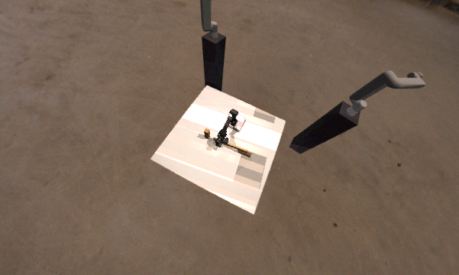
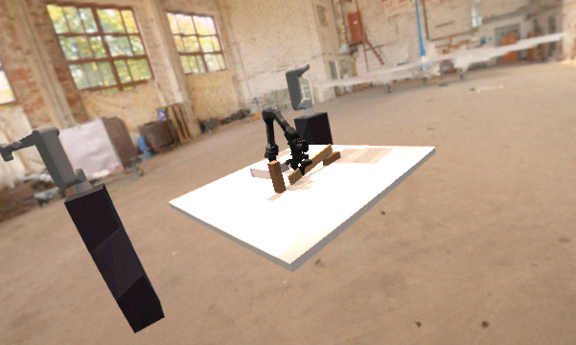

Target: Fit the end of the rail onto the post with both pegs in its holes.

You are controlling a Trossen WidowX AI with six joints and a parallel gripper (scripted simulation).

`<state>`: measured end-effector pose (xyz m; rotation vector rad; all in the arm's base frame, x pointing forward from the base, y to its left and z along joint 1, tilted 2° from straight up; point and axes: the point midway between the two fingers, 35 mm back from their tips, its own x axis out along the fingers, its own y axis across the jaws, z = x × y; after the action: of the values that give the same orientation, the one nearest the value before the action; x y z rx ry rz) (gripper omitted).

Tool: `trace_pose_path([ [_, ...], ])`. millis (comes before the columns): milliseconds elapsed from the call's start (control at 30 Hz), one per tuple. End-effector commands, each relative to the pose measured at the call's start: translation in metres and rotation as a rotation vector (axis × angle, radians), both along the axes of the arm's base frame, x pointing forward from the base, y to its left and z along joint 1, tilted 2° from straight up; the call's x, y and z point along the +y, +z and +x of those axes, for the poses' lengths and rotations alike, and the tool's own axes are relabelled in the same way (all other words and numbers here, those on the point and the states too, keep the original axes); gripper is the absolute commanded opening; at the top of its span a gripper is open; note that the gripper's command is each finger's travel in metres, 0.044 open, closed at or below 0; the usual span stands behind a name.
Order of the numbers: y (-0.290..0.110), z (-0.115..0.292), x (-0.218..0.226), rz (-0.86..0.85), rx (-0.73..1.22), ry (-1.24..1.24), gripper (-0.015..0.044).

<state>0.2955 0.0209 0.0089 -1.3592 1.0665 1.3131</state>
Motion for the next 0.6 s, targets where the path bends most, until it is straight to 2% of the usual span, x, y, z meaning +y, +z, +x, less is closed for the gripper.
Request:
trace_pose_path([
  [0,-0.0005,0.0000,0.0009,0.005,0.000,0.005,0.0072],
  [33,-0.0005,0.0000,0.0009,0.005,0.000,0.005,0.0046],
  [267,-0.0005,0.0000,0.0009,0.005,0.000,0.005,0.0000],
  [567,-0.0005,0.0000,0.0009,0.005,0.000,0.005,0.0000],
])
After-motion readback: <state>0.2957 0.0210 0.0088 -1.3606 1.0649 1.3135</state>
